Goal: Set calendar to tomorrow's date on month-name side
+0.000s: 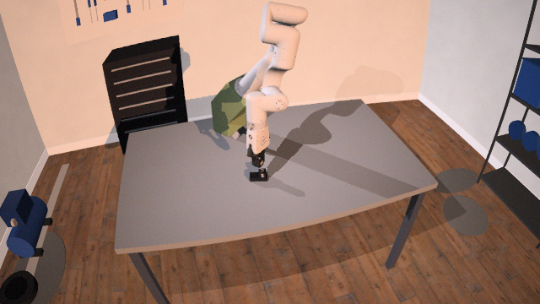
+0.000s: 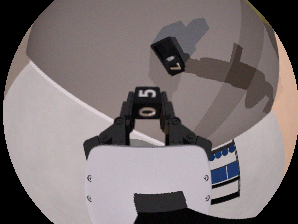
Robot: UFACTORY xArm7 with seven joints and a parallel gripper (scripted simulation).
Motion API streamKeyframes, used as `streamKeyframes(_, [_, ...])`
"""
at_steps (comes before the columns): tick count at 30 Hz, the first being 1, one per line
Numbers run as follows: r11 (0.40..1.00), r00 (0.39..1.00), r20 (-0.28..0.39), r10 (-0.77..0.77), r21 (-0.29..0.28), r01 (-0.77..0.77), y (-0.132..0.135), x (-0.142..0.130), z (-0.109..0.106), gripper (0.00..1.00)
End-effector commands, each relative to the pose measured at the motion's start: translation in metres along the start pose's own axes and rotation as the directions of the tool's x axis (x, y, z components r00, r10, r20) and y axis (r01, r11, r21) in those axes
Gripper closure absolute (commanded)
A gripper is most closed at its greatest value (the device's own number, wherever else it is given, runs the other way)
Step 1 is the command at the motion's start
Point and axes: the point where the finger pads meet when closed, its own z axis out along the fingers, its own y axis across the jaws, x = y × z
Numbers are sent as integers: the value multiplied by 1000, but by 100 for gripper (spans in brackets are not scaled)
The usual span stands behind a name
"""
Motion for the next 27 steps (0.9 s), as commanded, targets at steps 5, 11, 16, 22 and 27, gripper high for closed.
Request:
streamKeyframes(5, [966, 966, -32, 257, -21, -258, -10, -20, 3, 71])
streamKeyframes(11, [904, 904, -37, 425, -18, -426, -13, -36, 6, 71])
streamKeyframes(16, [854, 854, -40, 519, -17, -520, -15, -45, 8, 71])
streamKeyframes(22, [755, 755, -48, 654, -14, -655, -16, -60, 12, 71])
streamKeyframes(27, [730, 730, -50, 682, -13, -683, -16, -63, 13, 71])
